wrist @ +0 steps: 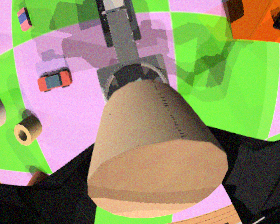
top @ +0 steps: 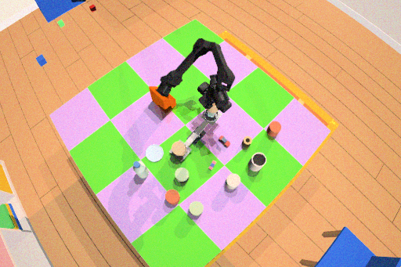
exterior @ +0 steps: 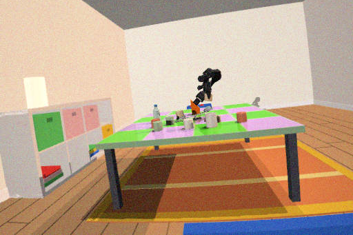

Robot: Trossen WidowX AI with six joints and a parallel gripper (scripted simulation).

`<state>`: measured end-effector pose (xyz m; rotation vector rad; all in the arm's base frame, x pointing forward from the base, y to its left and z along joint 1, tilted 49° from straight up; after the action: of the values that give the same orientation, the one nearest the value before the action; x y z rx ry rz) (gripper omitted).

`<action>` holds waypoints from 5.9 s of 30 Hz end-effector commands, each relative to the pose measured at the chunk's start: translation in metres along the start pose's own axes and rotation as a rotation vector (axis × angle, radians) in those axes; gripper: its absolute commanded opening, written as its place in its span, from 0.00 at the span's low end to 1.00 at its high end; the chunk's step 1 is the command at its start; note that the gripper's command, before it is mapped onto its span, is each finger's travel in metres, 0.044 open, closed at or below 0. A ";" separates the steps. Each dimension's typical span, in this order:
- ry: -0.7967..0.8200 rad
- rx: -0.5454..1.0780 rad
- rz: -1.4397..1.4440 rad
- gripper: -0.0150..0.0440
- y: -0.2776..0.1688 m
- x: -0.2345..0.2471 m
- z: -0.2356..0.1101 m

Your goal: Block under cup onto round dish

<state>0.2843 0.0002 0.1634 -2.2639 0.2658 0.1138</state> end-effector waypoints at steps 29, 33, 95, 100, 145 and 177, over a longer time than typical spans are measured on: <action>0.000 0.001 0.001 0.25 0.000 0.000 -0.002; 0.000 0.001 0.001 0.25 0.000 0.000 -0.002; 0.003 -0.006 -0.082 0.25 -0.091 -0.073 0.091; 0.003 -0.007 -0.082 0.25 -0.091 -0.072 0.101; 0.003 -0.007 -0.083 1.00 -0.091 -0.072 0.098; 0.001 -0.015 -0.472 0.69 0.011 0.004 0.037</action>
<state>0.2840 0.0243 0.1297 -2.2867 -0.2250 -0.1130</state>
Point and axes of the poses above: the point midway between the two fingers, 35 mm back from their tips, its own z axis out along the fingers, its own x axis across the jaws, y = z × x, the point moved 1 cm from there along -z, back along the fingers, and after that the axes turned 13 degrees about z, right-handed, at the moved point
